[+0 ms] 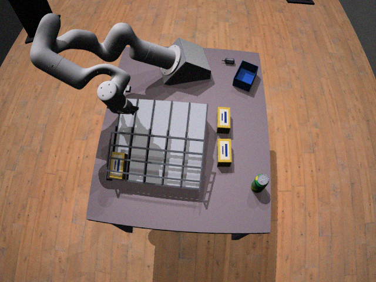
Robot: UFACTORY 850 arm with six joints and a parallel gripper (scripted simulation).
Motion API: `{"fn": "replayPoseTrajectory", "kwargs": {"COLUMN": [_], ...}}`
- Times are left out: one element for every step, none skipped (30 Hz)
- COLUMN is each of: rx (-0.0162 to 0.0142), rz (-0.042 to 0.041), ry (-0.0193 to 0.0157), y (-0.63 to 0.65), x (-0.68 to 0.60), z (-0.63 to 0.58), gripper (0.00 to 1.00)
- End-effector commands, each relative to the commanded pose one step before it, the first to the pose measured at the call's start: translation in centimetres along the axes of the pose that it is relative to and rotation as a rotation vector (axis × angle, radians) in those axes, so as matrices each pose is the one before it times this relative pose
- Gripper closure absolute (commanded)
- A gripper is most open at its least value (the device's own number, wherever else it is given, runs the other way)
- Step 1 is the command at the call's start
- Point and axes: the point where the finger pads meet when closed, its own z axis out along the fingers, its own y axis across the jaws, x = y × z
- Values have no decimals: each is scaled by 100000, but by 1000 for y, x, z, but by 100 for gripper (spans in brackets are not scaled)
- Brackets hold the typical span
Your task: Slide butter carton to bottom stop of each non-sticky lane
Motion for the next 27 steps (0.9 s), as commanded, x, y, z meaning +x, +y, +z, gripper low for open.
{"fn": "replayPoseTrajectory", "kwargs": {"rx": [-54,0,0,0,0,0,0,0,0,0,0,0,0,0,0,0,0,0,0,0,0,0,0,0,0,0,0], "rz": [42,0,0,0,0,0,0,0,0,0,0,0,0,0,0,0,0,0,0,0,0,0,0,0,0,0,0], "ry": [-86,0,0,0,0,0,0,0,0,0,0,0,0,0,0,0,0,0,0,0,0,0,0,0,0,0,0], "y": [7,0,0,0,0,0,0,0,0,0,0,0,0,0,0,0,0,0,0,0,0,0,0,0,0,0,0], "x": [-32,0,0,0,0,0,0,0,0,0,0,0,0,0,0,0,0,0,0,0,0,0,0,0,0,0,0], "z": [-48,0,0,0,0,0,0,0,0,0,0,0,0,0,0,0,0,0,0,0,0,0,0,0,0,0,0], "gripper": [22,22,22,22,22,22,22,22,22,22,22,22,22,20,20,20,20,20,20,20,20,20,20,20,20,20,20]}}
